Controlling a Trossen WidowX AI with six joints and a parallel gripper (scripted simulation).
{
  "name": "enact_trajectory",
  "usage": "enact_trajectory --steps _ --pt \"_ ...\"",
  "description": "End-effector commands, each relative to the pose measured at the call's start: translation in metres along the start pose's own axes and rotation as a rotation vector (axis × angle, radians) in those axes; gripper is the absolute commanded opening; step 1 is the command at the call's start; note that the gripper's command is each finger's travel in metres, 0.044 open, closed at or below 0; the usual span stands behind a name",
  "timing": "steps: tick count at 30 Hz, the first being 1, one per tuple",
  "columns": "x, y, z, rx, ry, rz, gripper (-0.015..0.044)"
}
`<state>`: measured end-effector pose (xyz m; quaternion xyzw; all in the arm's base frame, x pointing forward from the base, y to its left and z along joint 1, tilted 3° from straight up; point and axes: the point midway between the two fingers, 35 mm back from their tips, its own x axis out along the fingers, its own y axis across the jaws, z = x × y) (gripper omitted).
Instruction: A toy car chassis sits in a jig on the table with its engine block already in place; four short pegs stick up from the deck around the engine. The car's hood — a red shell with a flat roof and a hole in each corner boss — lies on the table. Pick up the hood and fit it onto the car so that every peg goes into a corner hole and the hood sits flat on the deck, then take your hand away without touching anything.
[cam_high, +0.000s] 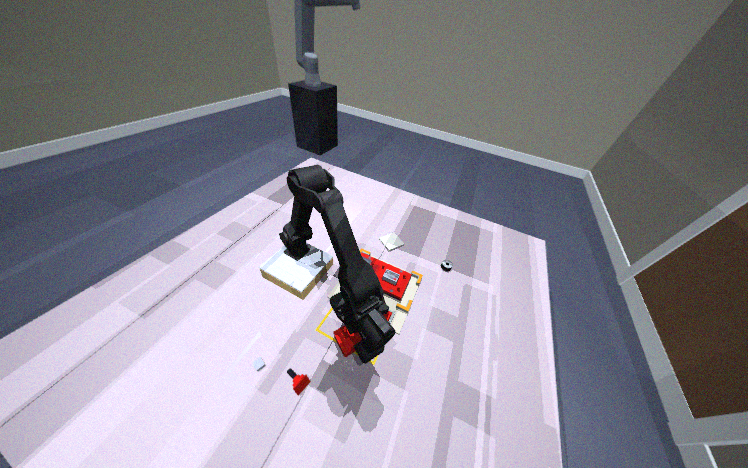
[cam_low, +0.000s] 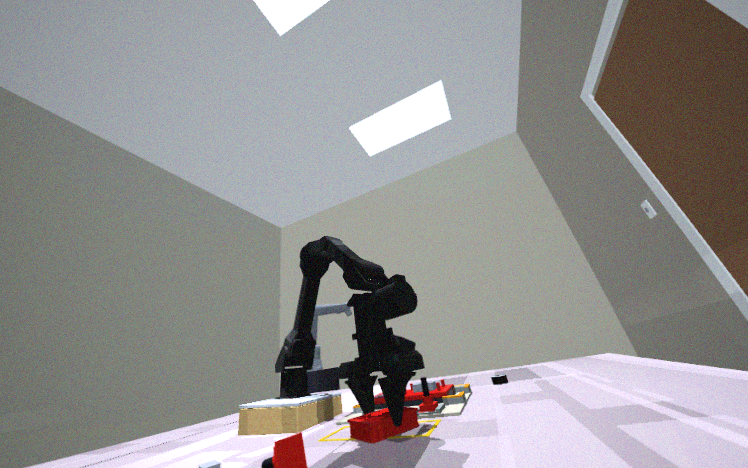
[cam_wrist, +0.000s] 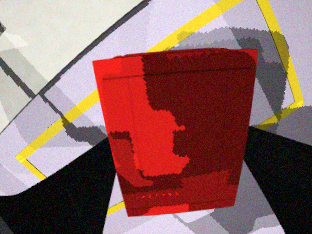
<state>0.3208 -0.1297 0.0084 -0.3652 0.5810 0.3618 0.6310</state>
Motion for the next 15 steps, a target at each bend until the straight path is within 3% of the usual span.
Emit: enact_trajectory --steps 1,11,15 --pt "0.000 0.000 0.000 0.000 0.000 -0.001 0.0275" --pt "-0.011 0.000 0.000 0.000 0.000 0.000 0.0012" --pt "-0.020 0.000 0.000 0.000 0.000 0.000 0.0000"
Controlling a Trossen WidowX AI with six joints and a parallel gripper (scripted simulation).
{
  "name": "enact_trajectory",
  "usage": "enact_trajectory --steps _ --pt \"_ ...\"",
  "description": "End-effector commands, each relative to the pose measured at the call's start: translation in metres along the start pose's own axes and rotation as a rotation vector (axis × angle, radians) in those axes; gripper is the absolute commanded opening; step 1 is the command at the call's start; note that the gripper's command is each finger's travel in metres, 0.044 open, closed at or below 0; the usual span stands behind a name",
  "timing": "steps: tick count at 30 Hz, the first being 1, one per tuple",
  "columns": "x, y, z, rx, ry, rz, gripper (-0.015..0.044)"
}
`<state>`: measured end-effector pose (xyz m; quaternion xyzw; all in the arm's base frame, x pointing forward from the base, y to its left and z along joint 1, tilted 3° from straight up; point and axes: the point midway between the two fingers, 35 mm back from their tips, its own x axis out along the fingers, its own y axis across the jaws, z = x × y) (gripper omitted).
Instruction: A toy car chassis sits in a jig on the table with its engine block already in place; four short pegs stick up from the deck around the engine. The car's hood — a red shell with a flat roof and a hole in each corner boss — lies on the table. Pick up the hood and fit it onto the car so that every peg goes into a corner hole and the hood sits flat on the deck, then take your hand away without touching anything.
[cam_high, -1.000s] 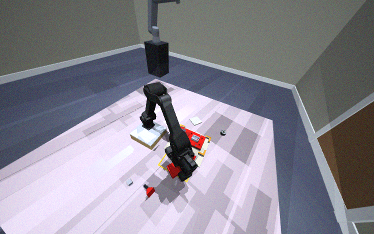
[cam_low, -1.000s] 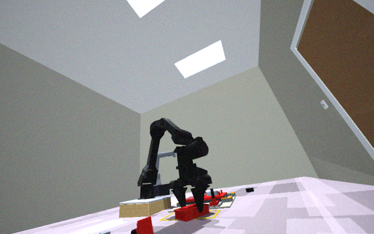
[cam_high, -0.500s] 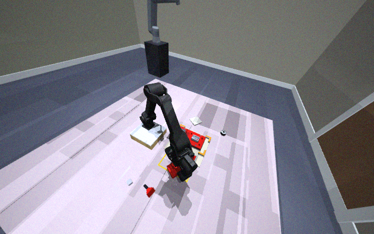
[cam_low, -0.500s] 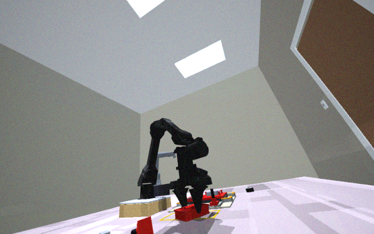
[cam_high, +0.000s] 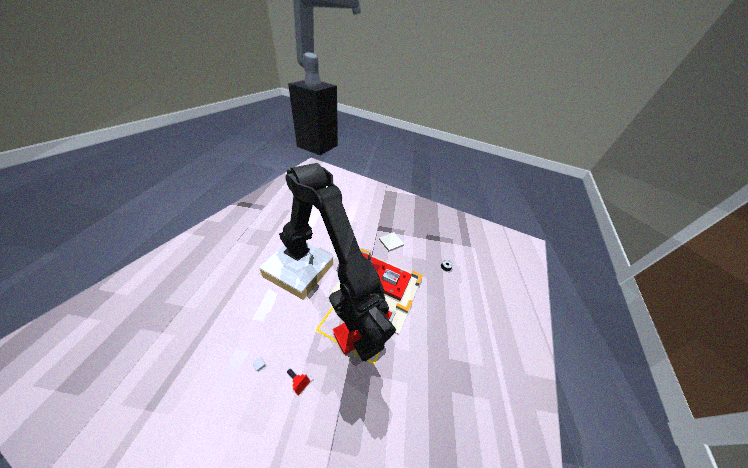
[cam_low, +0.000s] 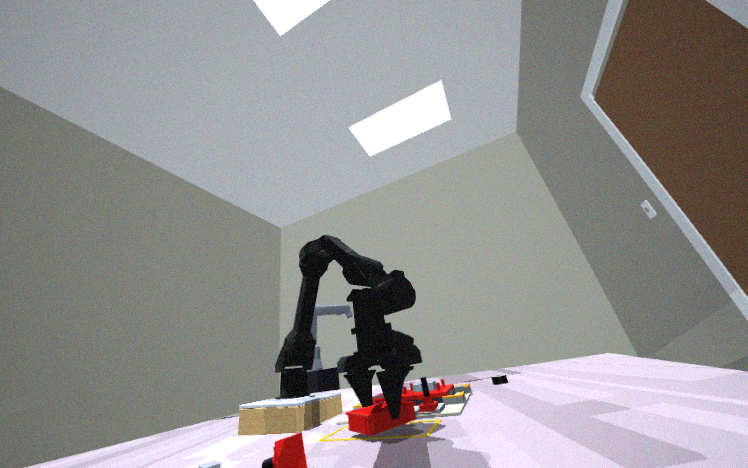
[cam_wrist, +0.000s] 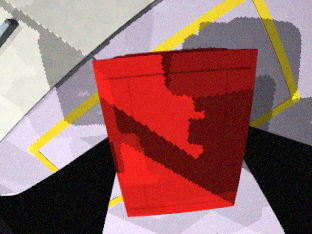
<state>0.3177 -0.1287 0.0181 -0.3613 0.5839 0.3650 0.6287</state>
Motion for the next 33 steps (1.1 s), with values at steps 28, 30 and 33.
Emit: enact_trajectory --steps 28,30,33 --pt "-0.086 -0.002 0.000 -0.002 -0.001 -0.013 0.0000" --pt "-0.088 -0.002 0.000 -0.002 -0.001 -0.013 0.0000" --pt "-0.082 -0.001 0.002 0.012 0.000 -0.006 0.0000"
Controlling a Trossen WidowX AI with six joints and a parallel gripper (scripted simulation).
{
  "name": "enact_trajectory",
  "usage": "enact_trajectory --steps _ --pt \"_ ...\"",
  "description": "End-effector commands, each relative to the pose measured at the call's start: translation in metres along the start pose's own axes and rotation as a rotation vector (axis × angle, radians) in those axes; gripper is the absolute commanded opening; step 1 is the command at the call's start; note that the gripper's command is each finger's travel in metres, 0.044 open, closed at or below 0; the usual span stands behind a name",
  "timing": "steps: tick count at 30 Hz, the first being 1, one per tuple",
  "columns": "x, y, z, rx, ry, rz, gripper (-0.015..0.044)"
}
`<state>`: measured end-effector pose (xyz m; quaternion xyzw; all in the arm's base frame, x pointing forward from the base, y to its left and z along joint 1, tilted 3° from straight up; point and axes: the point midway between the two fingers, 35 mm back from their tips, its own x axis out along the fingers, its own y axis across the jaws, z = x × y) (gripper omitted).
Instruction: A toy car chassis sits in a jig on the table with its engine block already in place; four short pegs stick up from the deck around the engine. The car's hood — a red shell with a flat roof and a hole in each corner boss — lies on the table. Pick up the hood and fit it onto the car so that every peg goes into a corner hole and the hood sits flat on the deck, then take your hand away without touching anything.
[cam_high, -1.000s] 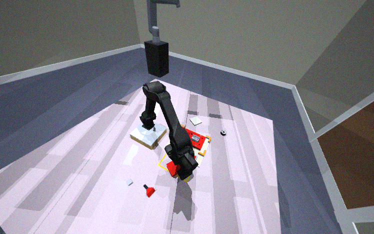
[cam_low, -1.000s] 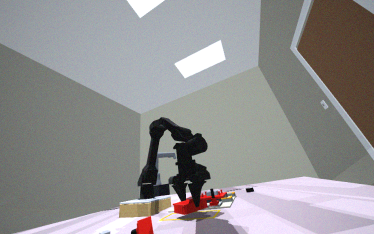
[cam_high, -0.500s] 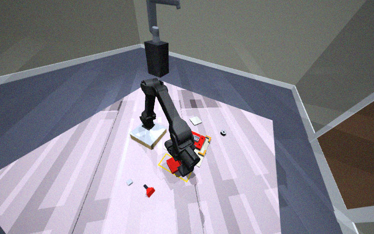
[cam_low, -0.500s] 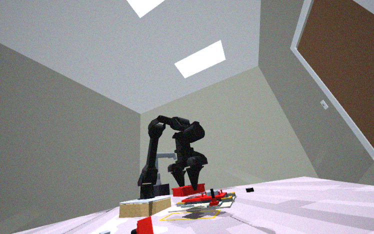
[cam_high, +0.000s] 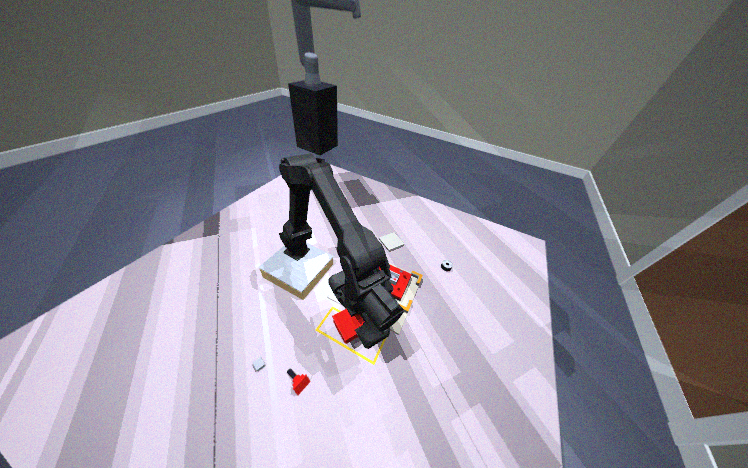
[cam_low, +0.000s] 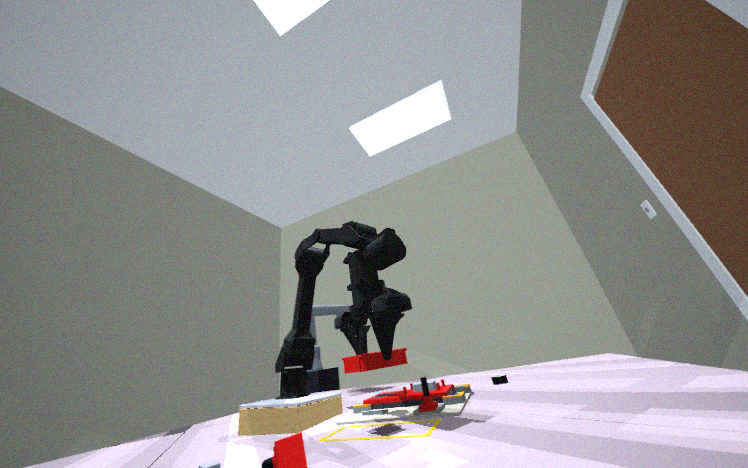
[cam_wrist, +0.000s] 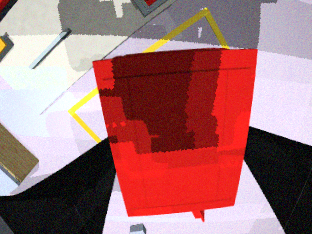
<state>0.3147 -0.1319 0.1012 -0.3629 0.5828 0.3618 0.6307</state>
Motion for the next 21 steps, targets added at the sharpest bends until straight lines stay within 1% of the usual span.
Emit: enact_trajectory --steps 1,21 --pt "0.001 0.001 0.005 0.021 0.000 0.002 0.0000" --pt "0.000 0.016 0.066 0.298 -0.002 0.000 0.0000"
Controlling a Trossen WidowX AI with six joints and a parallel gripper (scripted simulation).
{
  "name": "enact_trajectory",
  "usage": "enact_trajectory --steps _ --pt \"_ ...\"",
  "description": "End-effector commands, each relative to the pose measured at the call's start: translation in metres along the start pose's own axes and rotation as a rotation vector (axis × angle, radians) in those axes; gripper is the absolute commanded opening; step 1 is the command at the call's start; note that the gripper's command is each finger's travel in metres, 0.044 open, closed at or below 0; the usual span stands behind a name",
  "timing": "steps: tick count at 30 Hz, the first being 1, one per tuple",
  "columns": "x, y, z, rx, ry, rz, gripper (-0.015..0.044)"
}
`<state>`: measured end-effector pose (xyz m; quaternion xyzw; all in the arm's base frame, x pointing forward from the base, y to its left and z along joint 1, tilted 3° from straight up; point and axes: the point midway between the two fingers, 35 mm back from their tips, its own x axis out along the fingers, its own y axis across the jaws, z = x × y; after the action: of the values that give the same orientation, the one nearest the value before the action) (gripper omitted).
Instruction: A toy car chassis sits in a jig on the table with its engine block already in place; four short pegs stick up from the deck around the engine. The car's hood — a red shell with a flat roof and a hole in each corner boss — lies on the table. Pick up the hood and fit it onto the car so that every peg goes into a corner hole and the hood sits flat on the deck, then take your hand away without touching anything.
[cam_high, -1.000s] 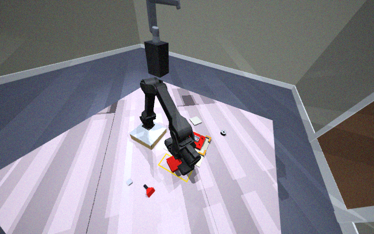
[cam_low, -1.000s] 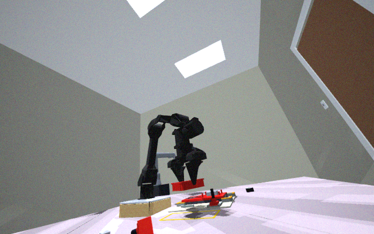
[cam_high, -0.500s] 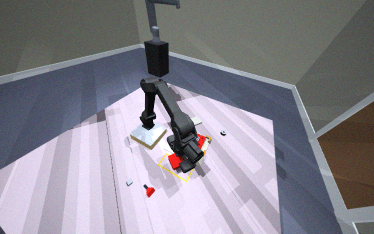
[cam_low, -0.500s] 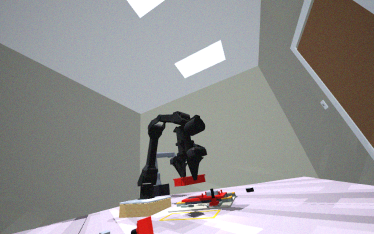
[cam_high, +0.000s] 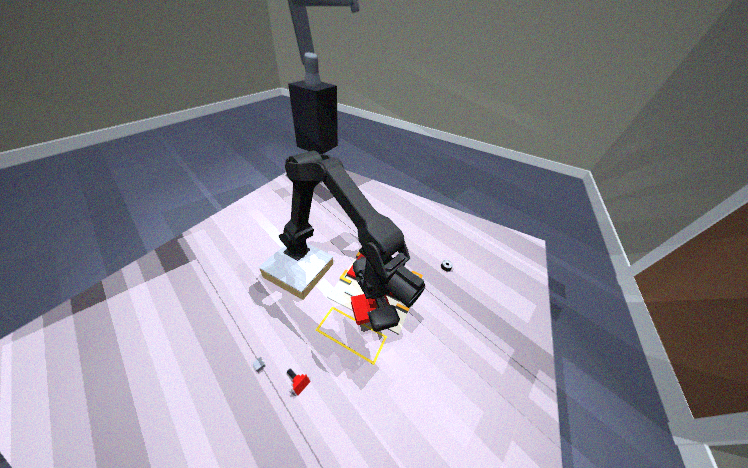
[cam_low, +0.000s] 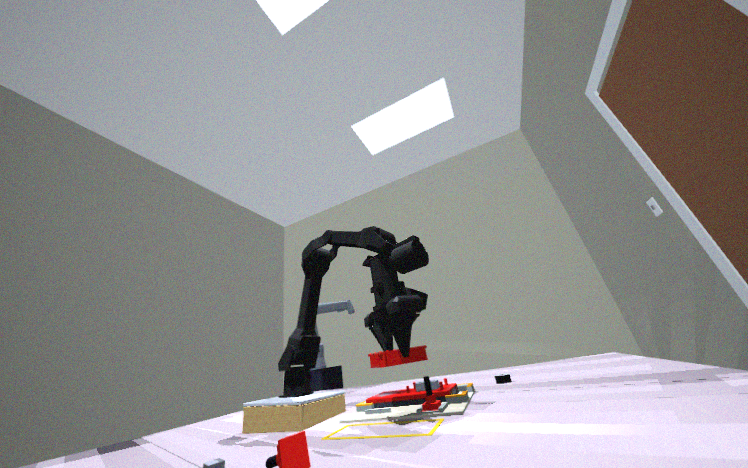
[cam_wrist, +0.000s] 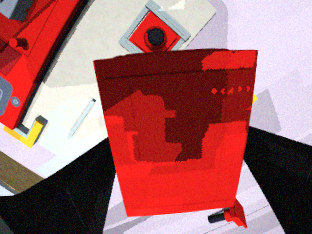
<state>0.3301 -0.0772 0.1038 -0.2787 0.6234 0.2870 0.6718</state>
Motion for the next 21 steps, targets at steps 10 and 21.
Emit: enact_trajectory --steps 10,21 --pt "-0.002 0.024 0.036 0.179 -0.003 -0.005 0.0000" --pt "-0.002 0.047 0.062 0.331 -0.005 -0.004 0.0000"
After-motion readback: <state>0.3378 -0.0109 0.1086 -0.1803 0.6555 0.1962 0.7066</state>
